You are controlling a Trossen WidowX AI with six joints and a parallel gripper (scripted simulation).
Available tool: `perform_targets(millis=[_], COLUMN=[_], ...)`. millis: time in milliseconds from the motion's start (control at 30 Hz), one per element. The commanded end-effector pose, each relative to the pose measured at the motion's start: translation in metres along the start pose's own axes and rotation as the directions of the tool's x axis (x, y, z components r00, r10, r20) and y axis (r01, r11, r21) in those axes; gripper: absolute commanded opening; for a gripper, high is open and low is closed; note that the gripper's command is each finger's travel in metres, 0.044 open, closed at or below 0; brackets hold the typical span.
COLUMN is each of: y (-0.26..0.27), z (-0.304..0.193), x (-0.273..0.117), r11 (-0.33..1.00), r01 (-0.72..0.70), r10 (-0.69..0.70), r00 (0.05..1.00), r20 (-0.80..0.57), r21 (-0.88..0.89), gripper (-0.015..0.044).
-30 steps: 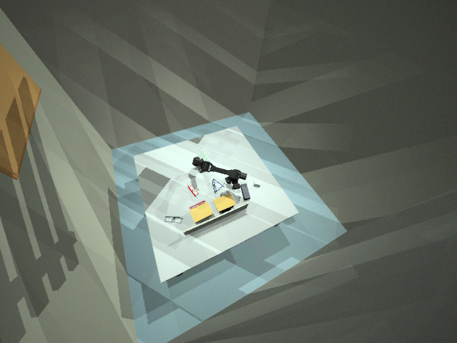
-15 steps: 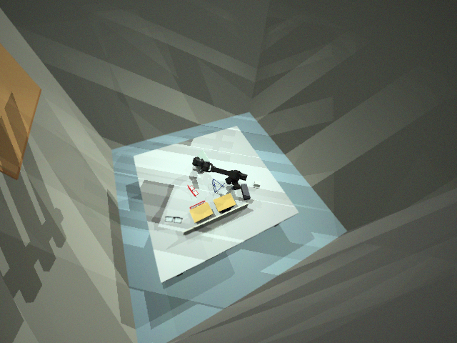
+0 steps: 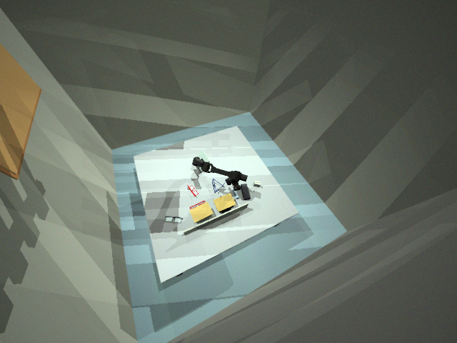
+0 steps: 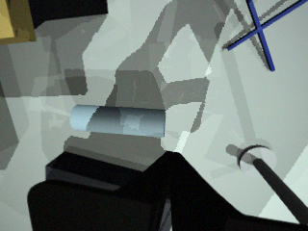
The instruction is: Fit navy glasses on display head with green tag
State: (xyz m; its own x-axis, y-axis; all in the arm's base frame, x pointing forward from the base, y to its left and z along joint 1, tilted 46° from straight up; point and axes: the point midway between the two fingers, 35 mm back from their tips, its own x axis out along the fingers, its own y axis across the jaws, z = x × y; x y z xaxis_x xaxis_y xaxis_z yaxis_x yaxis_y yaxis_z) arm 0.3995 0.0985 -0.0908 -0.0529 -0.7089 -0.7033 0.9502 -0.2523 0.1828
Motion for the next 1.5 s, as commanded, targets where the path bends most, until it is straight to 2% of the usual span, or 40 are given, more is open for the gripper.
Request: perform_targets(millis=[0,367,467,633,767,1033,1467], y=[0.002,0.007,-0.003,-0.04,-0.042,-0.04,-0.04], z=[0.0,0.001,0.0,0.0,0.0,-0.004,-0.003], x=[0.002,0.002,-0.011,-0.055,-0.058,-0.056,-0.055], r11=[1.0,1.0,1.0,1.0,1.0,1.0,0.999], r01=[0.0,0.0,0.001,0.002,0.003,-0.011,-0.011], r10=[0.0,0.0,0.0,-0.002,-0.003,0.011,0.011], r00=[1.0,1.0,1.0,1.0,1.0,1.0,1.0], r20=[0.006,0.007,0.004,0.004,0.005,0.001,0.001], r21=[-0.004,-0.004,-0.005,-0.006,-0.006,-0.018,-0.031], gripper=[0.0,0.0,0.0,0.0,0.0,0.02,0.02])
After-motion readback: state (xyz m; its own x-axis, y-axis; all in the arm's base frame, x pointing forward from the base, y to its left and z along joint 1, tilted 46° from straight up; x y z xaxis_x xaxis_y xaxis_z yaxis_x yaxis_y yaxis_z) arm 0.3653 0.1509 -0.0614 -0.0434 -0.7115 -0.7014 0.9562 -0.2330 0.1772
